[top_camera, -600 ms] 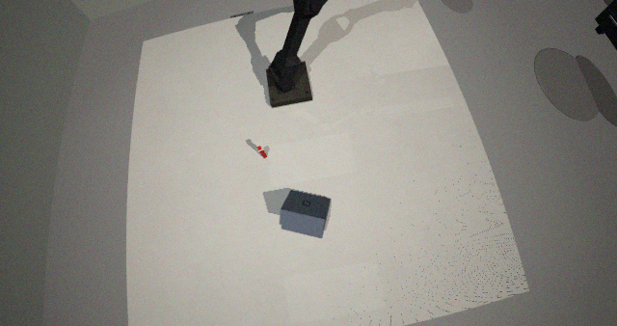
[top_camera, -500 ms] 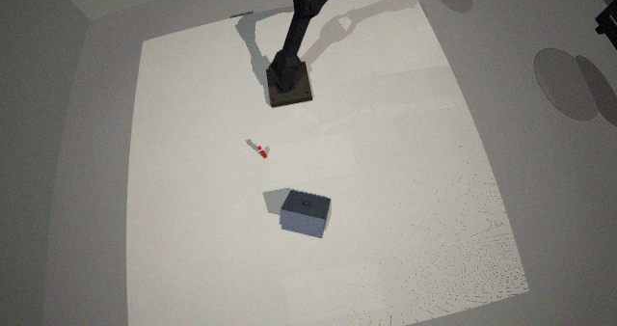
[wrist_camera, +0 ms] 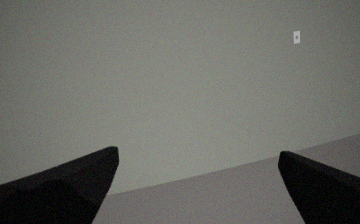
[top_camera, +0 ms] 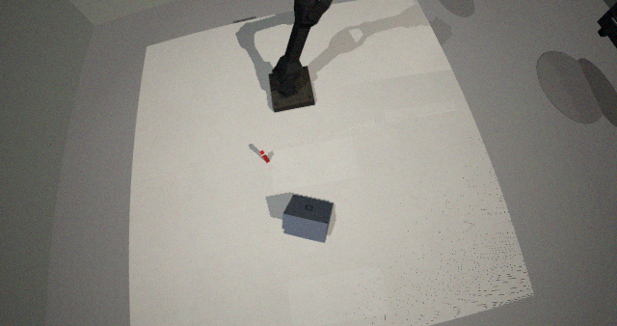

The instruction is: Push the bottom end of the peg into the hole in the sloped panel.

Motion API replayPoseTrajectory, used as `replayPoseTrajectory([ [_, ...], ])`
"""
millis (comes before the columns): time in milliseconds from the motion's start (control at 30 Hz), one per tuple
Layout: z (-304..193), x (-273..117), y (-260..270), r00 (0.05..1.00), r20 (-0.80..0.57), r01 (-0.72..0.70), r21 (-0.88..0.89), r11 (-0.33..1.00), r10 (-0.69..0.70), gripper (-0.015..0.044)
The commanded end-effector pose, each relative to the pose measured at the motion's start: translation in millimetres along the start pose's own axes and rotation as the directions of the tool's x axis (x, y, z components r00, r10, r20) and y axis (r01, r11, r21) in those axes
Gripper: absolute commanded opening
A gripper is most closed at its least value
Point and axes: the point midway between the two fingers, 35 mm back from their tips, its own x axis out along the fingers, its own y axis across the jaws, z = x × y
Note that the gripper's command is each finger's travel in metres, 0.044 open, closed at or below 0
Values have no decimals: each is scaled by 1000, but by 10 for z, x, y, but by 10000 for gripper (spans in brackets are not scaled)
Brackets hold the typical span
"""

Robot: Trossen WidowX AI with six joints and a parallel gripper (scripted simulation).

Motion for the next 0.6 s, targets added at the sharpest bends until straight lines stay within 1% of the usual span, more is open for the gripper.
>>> replayPoseTrajectory([
  [0,-49,-176,-156,997,-5,73,80,994,-73,440],
  [267,-132,-633,-453,975,-18,219,244,945,-221,440],
  [567,-248,-1184,-719,924,-41,360,420,833,-379,440],
])
